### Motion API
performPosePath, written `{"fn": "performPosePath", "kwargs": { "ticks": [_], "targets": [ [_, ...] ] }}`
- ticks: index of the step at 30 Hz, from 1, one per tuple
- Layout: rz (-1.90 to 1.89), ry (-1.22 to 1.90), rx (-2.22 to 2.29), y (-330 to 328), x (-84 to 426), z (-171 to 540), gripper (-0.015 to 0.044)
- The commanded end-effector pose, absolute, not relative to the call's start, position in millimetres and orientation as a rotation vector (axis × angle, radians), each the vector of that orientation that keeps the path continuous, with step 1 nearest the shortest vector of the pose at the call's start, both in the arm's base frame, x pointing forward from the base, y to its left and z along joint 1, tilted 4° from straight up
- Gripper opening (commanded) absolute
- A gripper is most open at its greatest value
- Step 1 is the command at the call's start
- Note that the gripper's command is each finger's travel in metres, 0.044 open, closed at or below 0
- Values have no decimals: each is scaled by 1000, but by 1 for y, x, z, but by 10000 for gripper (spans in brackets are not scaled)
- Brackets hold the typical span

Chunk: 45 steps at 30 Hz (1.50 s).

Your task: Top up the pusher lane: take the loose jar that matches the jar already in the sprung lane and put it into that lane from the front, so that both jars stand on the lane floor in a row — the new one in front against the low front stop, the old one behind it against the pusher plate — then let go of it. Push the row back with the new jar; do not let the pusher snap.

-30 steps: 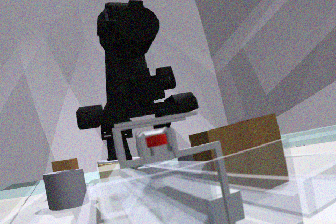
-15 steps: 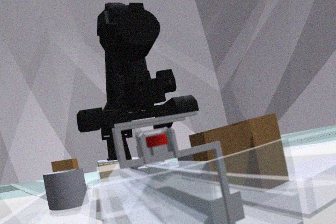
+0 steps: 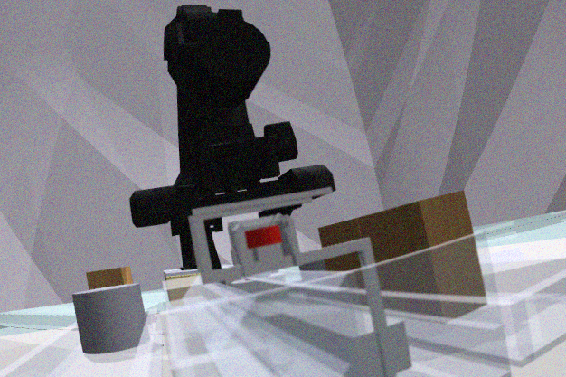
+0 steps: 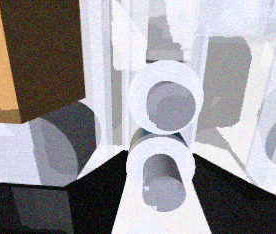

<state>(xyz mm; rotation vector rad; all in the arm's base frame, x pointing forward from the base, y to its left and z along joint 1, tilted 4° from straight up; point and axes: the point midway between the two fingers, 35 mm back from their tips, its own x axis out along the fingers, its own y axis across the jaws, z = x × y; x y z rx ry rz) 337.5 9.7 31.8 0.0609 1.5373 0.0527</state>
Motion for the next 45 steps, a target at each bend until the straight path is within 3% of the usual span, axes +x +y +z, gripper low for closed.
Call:
{"fn": "performPosePath", "kwargs": {
  "ticks": [1,45],
  "targets": [
    [50,1524,60,10,341,30,0],
    [50,1525,60,10,334,27,0]
  ]
}}
